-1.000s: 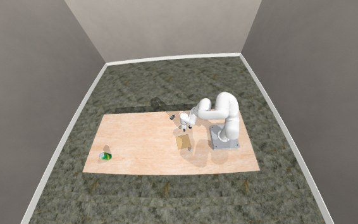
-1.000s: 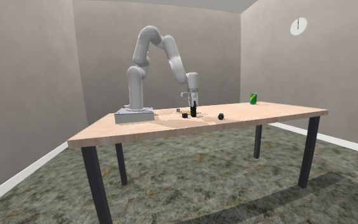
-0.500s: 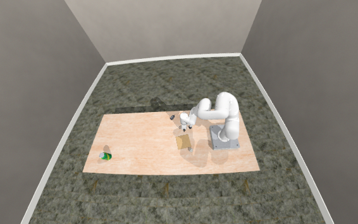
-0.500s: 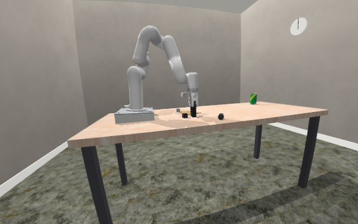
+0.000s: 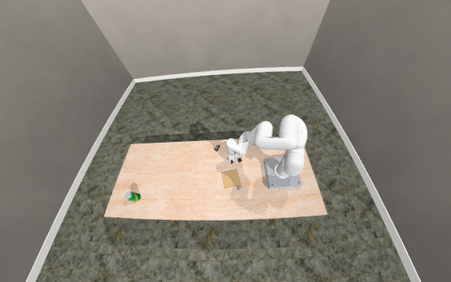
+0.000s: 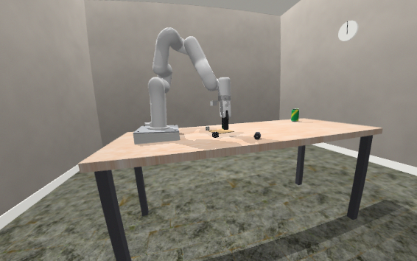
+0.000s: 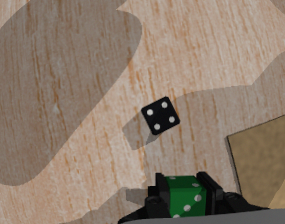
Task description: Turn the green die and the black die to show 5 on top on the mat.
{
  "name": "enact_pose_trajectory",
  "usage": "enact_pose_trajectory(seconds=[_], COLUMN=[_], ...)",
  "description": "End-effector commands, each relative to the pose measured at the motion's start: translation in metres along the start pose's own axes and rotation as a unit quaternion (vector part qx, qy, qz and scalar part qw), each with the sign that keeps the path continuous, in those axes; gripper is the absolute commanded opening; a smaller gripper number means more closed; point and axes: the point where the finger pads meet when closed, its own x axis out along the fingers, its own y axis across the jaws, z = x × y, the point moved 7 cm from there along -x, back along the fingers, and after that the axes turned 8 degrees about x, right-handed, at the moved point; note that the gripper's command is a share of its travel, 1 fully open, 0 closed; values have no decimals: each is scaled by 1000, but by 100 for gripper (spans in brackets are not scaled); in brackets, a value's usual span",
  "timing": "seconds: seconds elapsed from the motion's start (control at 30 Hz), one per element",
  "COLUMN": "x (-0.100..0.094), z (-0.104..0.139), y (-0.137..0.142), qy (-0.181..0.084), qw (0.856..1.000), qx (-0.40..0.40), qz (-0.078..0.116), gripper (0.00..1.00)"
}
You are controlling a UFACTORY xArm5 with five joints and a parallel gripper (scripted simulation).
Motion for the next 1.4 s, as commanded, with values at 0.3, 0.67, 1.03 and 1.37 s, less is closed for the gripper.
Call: enact_pose_trajectory(seconds=[0.3, 0.67, 1.03, 1.37], x=[-60, -54, -46, -43], z=[0, 4, 9, -5], y=[0, -1, -2, -1], qy=[-1, -1, -6, -106], qw=[1000, 999, 995, 989], qx=[0, 40, 102, 102], qz=[0, 0, 0, 3], gripper=[27, 27, 27, 27])
